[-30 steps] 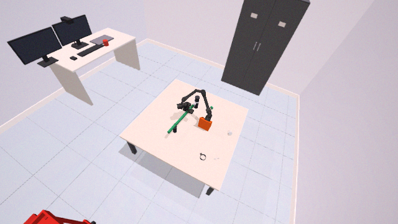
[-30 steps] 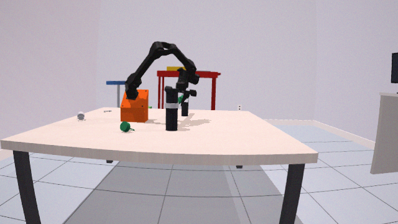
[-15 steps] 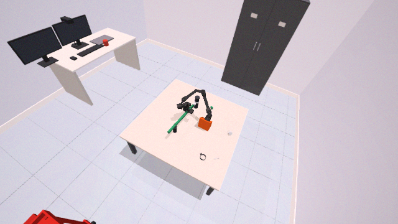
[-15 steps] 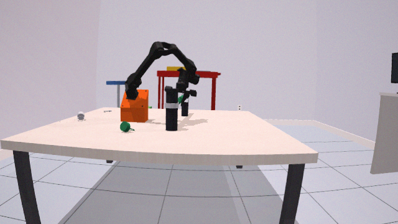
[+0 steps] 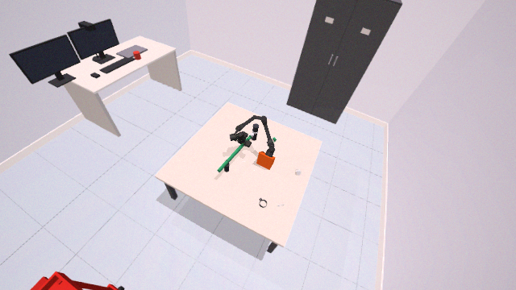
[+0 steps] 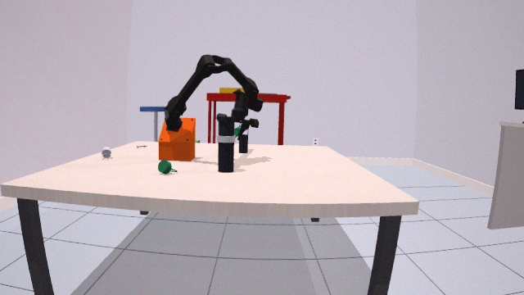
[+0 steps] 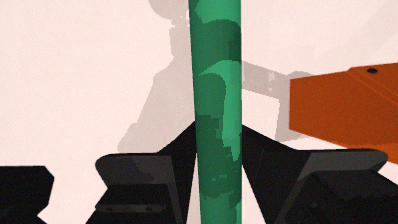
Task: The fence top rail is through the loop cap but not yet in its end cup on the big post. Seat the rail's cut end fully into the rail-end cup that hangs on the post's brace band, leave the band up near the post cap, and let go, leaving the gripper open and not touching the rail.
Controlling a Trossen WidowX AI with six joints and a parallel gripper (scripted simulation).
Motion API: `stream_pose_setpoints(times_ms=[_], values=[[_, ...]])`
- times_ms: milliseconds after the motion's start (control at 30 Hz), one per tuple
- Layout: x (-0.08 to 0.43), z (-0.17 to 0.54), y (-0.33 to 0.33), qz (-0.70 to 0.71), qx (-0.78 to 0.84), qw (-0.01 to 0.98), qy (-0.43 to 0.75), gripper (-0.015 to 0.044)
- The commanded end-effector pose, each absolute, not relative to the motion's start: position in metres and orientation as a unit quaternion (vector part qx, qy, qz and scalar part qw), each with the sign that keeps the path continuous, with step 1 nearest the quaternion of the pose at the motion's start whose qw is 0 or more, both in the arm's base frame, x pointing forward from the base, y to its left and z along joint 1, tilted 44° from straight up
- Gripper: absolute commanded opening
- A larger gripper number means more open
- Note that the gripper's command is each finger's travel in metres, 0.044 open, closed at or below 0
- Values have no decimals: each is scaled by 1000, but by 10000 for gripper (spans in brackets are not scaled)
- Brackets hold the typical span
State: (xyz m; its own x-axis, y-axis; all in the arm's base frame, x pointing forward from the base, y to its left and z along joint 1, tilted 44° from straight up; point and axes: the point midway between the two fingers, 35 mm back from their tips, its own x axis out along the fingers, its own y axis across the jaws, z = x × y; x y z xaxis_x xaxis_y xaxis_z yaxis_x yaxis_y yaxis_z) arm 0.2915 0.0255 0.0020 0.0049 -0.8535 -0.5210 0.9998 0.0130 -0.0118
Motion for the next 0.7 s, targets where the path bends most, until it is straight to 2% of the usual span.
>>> stream_pose_setpoints(times_ms=[0, 667], values=[[293, 8, 25, -674, 187, 687, 194, 0], [294, 19, 16, -675, 187, 687, 194, 0]])
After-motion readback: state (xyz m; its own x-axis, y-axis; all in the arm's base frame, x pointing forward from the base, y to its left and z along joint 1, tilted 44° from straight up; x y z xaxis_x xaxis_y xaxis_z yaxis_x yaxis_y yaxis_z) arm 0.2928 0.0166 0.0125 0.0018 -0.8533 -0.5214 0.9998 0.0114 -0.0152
